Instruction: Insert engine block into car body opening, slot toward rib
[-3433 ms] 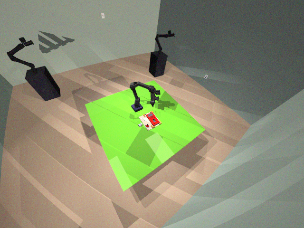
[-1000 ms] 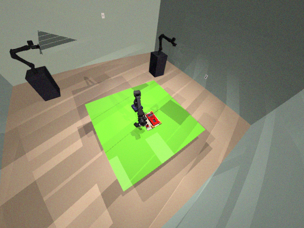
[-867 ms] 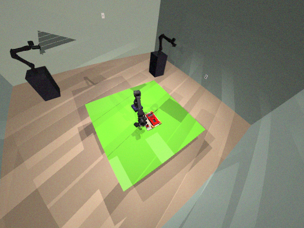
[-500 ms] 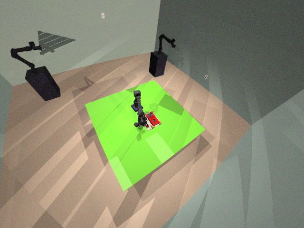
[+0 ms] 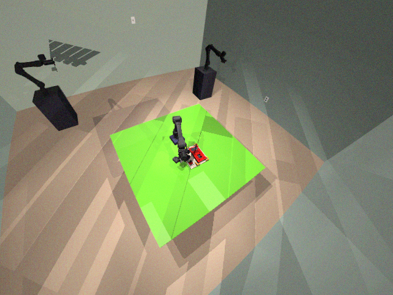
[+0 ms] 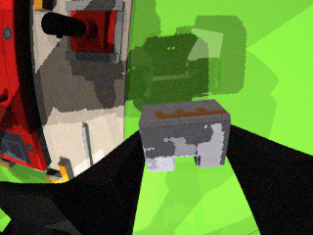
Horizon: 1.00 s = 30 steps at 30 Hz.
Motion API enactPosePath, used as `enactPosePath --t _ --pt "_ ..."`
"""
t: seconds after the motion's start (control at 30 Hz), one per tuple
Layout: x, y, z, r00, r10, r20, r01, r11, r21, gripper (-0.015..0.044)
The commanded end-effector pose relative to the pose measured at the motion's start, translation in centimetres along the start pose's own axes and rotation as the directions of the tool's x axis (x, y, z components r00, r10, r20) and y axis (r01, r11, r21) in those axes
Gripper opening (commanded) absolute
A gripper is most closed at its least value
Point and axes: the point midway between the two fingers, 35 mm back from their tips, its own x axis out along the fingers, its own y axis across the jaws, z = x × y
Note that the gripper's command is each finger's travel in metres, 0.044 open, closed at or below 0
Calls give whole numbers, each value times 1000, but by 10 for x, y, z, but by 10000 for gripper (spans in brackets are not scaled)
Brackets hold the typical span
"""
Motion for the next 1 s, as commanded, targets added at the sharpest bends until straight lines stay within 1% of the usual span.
enactPosePath --t 0.0,0.73,0.8,0.97 --pt "-13 -2 2 1000 -5 10 5 1000 -3 0" --pt "-83 -4 -7 1000 -4 9 4 1000 -3 0" --pt "-85 -4 -8 1000 -4 9 4 1000 -3 0" --pt "-68 -3 -8 1000 -4 9 4 1000 -3 0"
